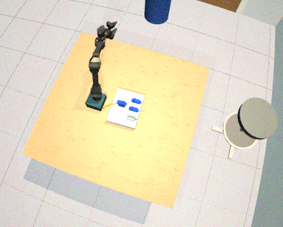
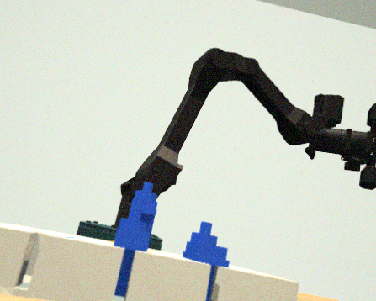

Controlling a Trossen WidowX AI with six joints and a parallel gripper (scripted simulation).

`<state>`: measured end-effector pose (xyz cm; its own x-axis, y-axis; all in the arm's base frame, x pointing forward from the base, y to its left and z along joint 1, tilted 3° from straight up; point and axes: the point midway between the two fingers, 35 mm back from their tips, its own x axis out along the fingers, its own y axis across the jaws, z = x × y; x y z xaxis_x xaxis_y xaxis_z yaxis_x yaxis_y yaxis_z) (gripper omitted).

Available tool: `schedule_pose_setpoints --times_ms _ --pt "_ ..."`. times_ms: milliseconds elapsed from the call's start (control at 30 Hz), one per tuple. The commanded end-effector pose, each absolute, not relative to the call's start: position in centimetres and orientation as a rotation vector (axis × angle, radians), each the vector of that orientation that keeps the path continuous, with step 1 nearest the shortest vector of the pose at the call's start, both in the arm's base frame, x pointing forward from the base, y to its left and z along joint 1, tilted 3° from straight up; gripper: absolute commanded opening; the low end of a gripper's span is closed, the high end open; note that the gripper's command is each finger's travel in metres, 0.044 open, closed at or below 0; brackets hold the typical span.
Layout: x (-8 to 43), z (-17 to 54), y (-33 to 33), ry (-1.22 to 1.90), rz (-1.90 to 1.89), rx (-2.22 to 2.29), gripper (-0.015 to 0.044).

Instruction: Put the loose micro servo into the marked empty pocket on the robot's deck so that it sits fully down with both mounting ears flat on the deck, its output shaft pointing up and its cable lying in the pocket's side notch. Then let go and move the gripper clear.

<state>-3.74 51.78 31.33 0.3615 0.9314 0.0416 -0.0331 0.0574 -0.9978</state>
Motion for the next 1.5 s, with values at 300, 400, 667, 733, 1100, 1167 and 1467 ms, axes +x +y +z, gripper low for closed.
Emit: schedule_pose_setpoints --times_ms 300,400,667,733,1100,1167,1467 --pt "2.2 29.9 51.2 -0.785 0.932 -1.323 0.044" --pt "4.6 29.2 50.6 -0.723 0.937 -1.334 0.044" --pt "10.7 27.4 48.4 -0.554 0.935 -1.368 0.044" --pt "12.0 27.1 47.7 -0.509 0.934 -1.363 0.044" --pt "19.2 24.5 42.9 -0.246 0.918 -1.349 0.044" --pt "20.2 24.1 42.0 -0.197 0.916 -1.335 0.044" --pt "24.6 21.8 37.0 0.036 0.887 -1.276 0.044"
